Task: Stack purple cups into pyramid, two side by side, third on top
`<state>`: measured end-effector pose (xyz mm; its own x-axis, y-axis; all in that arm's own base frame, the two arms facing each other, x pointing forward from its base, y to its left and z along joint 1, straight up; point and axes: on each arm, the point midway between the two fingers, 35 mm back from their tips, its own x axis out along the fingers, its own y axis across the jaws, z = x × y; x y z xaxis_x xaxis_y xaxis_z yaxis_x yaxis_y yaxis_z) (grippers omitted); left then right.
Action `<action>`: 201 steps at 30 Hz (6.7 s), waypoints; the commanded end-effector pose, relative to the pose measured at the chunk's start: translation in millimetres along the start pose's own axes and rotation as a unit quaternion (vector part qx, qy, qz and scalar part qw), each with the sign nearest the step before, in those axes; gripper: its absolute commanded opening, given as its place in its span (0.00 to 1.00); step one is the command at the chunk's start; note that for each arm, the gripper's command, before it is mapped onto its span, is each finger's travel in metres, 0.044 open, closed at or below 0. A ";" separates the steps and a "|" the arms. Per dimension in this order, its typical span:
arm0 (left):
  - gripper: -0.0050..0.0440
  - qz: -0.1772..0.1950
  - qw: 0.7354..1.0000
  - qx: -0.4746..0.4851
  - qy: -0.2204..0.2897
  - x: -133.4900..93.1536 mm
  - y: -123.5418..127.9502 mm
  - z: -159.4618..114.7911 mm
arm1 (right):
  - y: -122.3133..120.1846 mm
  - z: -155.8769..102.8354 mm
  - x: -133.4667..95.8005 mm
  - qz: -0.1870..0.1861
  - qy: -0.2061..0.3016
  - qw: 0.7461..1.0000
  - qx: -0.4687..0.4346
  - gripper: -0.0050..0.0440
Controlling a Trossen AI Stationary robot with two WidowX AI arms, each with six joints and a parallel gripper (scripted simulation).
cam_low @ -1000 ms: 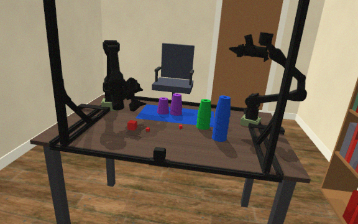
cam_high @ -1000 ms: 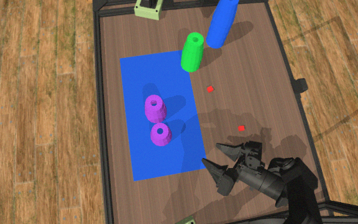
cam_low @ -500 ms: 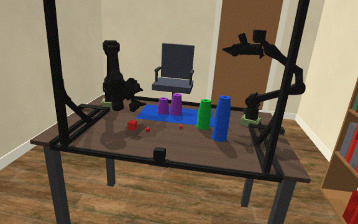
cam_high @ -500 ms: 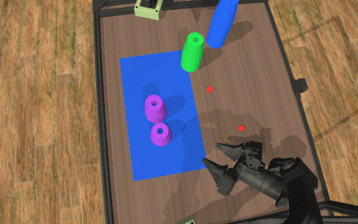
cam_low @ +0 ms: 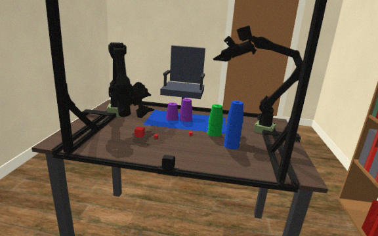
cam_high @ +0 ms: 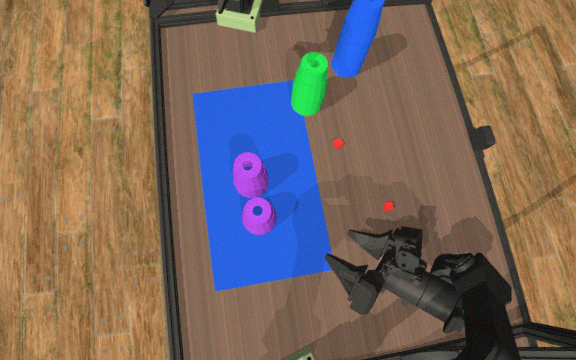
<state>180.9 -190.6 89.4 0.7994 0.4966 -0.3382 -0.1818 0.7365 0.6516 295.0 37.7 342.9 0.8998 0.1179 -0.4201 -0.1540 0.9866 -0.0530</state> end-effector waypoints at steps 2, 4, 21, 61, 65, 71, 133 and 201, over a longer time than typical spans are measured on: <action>1.00 0.000 1.000 -0.001 -0.002 0.0 -0.1 0.6 | 15.0 -10.2 58.1 0.023 0.077 0.996 -0.023 1.00; 1.00 0.000 1.000 -0.001 -0.002 0.0 -0.1 0.6 | 23.2 -17.6 83.4 0.034 0.109 0.993 -0.033 1.00; 1.00 0.000 1.000 -0.001 -0.002 0.0 -0.1 0.6 | 77.4 -94.9 209.2 0.089 0.274 0.953 -0.093 1.00; 1.00 0.000 1.000 -0.001 -0.002 0.0 -0.1 0.6 | 86.8 -143.3 239.8 0.095 0.293 0.946 -0.101 1.00; 1.00 0.000 1.000 -0.001 -0.002 0.0 -0.1 0.6 | 87.0 -147.7 241.7 0.095 0.293 0.946 -0.101 1.00; 1.00 0.000 1.000 -0.001 -0.002 0.0 -0.1 0.6 | 87.1 -149.7 242.6 0.095 0.293 0.946 -0.101 0.85; 1.00 0.000 1.000 -0.001 -0.002 0.0 -0.1 0.6 | 84.4 -123.1 231.7 0.095 0.293 0.946 -0.101 0.10; 1.00 0.000 1.000 -0.001 -0.002 0.0 -0.1 0.6 | 95.6 -79.5 252.3 0.097 0.294 0.945 -0.103 0.14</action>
<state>181.0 -190.8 89.3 0.7997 0.4964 -0.3378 -0.1830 0.7372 0.6504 475.2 152.8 160.1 0.4750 0.1527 -0.8666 -0.4237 0.9028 -0.0732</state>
